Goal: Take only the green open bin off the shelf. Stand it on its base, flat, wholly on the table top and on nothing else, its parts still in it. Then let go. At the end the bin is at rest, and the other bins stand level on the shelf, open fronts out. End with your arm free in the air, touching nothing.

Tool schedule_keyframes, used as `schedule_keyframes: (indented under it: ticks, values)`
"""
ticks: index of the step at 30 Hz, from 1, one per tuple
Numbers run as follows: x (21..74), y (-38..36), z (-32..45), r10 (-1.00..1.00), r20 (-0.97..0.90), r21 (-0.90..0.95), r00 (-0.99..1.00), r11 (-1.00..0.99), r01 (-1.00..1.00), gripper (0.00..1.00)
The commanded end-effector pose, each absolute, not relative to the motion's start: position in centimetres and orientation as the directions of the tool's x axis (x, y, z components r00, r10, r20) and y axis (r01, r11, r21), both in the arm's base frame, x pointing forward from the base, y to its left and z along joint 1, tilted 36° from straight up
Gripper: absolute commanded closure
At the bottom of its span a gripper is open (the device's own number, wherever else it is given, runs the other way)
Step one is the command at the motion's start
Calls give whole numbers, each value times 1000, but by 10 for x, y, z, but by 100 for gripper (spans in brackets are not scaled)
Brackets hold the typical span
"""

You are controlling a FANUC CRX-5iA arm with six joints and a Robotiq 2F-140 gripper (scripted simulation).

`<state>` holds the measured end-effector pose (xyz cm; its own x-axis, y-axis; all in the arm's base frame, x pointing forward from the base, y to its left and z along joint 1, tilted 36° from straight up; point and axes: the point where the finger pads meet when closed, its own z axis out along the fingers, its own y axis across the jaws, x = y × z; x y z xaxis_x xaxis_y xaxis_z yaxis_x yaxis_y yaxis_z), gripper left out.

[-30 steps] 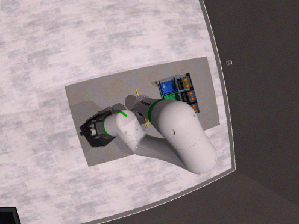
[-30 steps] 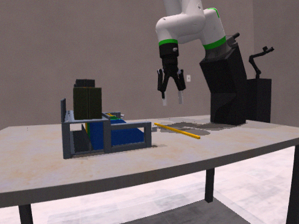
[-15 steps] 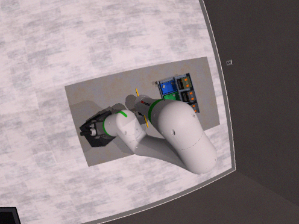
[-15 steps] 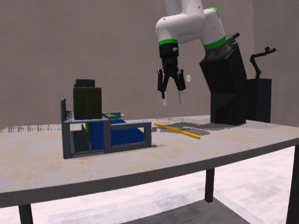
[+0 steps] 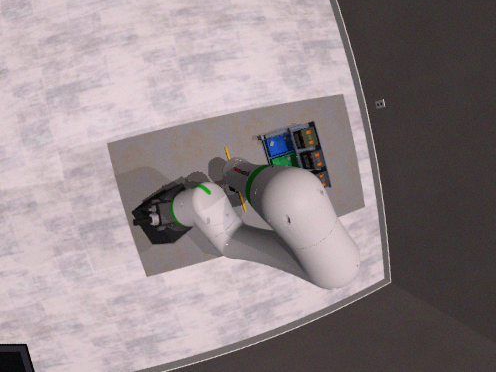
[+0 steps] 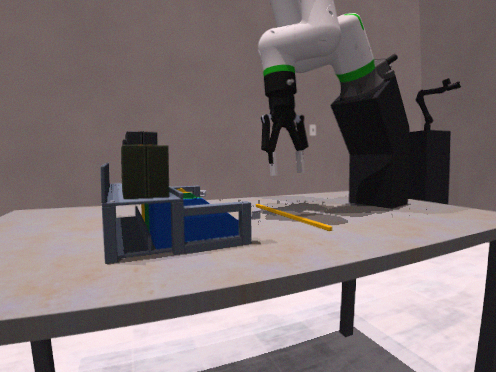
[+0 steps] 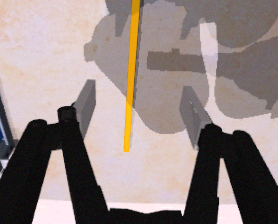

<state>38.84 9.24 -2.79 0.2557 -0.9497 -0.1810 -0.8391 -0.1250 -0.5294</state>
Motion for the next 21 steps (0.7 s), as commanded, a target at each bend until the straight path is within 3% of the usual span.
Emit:
schedule_keyframes:
  ticks: [1,21]
  values:
    - [388,93,-28,-967,-127,-574,222,-111,-811,43]
    - [388,93,-28,-967,-127,-574,222,-111,-811,43]
